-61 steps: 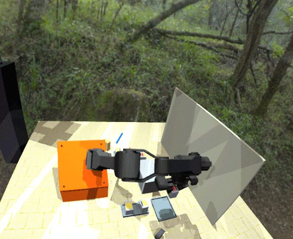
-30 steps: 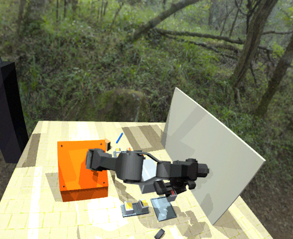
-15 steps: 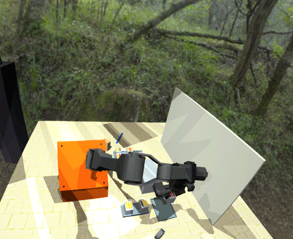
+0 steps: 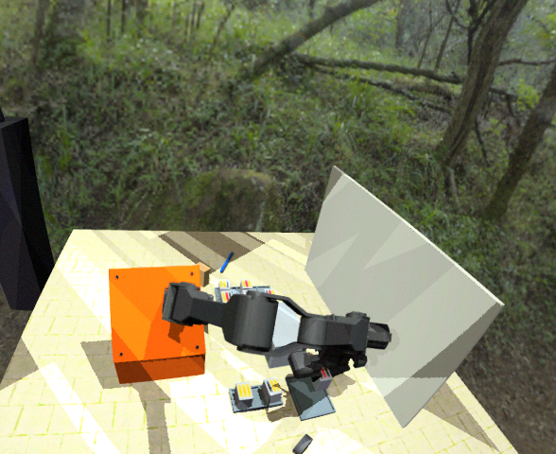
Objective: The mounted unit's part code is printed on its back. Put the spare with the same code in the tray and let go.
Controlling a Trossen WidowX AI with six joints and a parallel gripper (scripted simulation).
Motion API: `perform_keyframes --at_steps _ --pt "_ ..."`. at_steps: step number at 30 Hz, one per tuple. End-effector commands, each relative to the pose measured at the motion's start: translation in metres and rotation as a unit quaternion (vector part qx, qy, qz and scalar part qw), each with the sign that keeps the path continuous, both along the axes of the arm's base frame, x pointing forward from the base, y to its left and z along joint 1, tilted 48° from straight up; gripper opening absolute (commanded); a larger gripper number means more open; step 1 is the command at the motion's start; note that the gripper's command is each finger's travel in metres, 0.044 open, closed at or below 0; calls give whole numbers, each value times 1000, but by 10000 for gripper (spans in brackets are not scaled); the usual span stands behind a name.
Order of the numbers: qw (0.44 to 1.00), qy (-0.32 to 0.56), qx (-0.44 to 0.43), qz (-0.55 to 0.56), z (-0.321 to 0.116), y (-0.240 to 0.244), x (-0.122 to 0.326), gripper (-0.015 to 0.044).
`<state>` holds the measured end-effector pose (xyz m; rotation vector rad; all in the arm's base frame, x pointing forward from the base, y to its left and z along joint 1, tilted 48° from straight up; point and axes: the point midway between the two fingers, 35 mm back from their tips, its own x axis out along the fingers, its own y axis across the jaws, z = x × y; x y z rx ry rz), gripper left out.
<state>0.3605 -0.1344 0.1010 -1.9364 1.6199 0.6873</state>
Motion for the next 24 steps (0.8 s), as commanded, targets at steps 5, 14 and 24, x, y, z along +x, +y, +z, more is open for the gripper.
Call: perform_keyframes --at_steps 5,14,24 --pt "1000 3 2 3 -8 -6 1 0" --pt "1000 3 1 3 -14 -13 1 0" --pt "1000 3 -1 3 -20 -21 1 0"
